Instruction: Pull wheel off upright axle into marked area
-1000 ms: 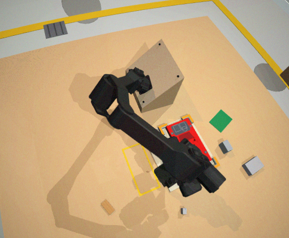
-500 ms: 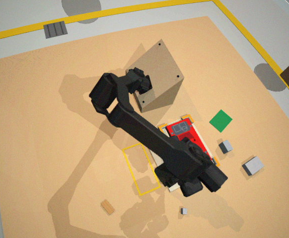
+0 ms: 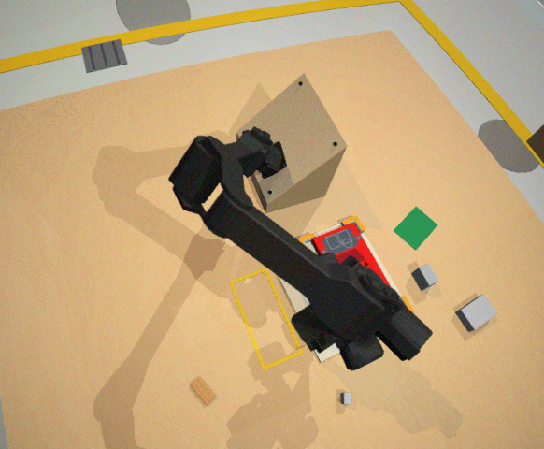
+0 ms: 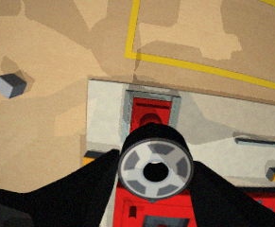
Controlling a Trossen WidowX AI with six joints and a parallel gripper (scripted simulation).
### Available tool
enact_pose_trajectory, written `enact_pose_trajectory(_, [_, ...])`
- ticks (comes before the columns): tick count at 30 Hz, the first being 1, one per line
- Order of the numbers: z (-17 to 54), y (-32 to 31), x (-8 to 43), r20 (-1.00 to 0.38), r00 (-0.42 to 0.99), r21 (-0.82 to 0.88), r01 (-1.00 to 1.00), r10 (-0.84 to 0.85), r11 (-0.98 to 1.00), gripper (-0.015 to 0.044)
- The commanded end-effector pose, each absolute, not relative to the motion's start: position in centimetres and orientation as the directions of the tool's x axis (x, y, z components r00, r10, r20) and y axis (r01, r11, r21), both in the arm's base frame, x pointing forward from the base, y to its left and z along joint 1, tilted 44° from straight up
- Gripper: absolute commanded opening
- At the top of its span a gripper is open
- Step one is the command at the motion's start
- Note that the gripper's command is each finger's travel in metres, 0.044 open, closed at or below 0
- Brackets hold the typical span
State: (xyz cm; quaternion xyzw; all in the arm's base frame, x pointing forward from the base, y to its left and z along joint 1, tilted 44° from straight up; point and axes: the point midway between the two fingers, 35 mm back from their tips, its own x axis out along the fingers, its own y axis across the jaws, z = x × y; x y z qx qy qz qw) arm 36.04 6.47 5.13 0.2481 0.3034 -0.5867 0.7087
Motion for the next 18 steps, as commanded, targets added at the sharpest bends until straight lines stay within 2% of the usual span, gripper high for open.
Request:
enact_pose_trajectory(1, [6.3, 7.7, 36.0, -0.726, 0.135, 0.007, 0.982, -0.675, 0.188, 0.0])
enact_pose_trajectory(7, [7.3, 8.7, 35.6, -0.726, 0.134, 0.007, 0.982, -0.675, 0.188, 0.0])
enact_pose_trajectory(18, [9.9, 5.2, 34.1, -0.724, 0.133, 0.0, 0.981, -0.677, 0.192, 0.0])
